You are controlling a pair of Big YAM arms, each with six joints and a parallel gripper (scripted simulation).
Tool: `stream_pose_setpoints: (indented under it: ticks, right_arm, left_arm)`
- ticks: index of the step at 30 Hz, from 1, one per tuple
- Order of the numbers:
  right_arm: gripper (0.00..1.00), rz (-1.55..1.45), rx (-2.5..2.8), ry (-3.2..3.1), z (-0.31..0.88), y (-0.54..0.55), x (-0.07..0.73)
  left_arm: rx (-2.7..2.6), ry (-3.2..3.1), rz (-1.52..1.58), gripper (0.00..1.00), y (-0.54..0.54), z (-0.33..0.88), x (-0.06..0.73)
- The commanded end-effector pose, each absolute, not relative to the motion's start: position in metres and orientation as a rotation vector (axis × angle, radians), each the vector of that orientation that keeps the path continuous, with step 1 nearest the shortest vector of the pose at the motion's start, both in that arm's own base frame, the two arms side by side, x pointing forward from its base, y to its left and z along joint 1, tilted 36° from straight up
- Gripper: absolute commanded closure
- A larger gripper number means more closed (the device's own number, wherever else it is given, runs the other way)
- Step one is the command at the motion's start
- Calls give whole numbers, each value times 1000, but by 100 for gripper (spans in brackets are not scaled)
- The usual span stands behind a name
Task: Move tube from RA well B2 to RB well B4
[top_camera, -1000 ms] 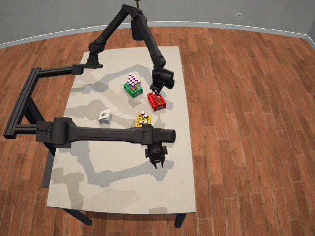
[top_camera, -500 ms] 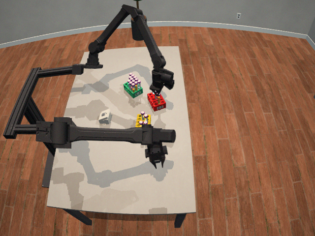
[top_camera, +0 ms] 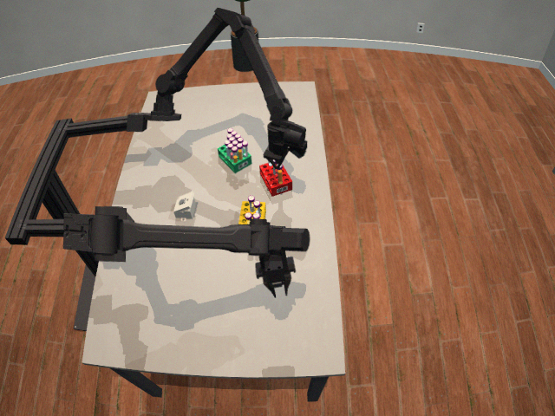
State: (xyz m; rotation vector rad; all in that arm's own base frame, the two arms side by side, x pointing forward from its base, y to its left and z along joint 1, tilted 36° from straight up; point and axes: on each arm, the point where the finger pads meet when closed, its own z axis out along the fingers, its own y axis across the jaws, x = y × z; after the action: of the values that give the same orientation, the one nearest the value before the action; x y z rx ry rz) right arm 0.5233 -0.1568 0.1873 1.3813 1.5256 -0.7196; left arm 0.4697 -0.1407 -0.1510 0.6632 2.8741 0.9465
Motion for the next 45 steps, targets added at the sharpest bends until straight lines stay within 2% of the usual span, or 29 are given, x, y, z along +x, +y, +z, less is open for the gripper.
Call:
stream_pose_setpoints:
  ticks: [1,45]
  right_arm:
    - [70,-695,1383,1505,199,-155,530]
    - [70,-695,1383,1505,199,-155,530]
  left_arm:
    - [655,2883,954,100,-131,-162,476]
    - [662,2890,961,100,-119,-176,473]
